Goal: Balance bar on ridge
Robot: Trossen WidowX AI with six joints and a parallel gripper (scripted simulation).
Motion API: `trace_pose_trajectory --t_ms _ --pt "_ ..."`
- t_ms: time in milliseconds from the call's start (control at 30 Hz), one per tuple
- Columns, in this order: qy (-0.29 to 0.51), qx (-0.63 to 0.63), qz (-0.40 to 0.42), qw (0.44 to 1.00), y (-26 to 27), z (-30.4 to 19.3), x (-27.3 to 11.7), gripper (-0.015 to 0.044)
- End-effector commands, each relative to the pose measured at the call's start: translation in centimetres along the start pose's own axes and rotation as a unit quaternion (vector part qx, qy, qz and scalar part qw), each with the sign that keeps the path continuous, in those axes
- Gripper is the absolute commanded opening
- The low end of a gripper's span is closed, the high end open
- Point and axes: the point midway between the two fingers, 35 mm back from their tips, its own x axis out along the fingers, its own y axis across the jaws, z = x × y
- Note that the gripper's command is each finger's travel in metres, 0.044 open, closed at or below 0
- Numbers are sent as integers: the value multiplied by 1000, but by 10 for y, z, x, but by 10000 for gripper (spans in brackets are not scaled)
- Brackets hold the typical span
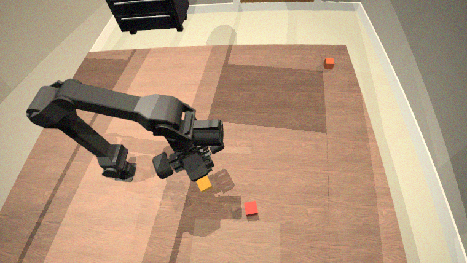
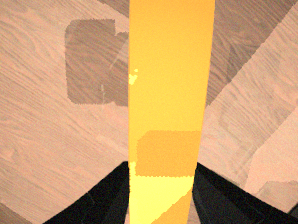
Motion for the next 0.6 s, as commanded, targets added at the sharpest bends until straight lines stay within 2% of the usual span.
trace_pose_trajectory --t_ms 0,567 --pt "2 0 -1 1000 0 0 3 0" --pt "2 0 -1 1000 0 0 0 0"
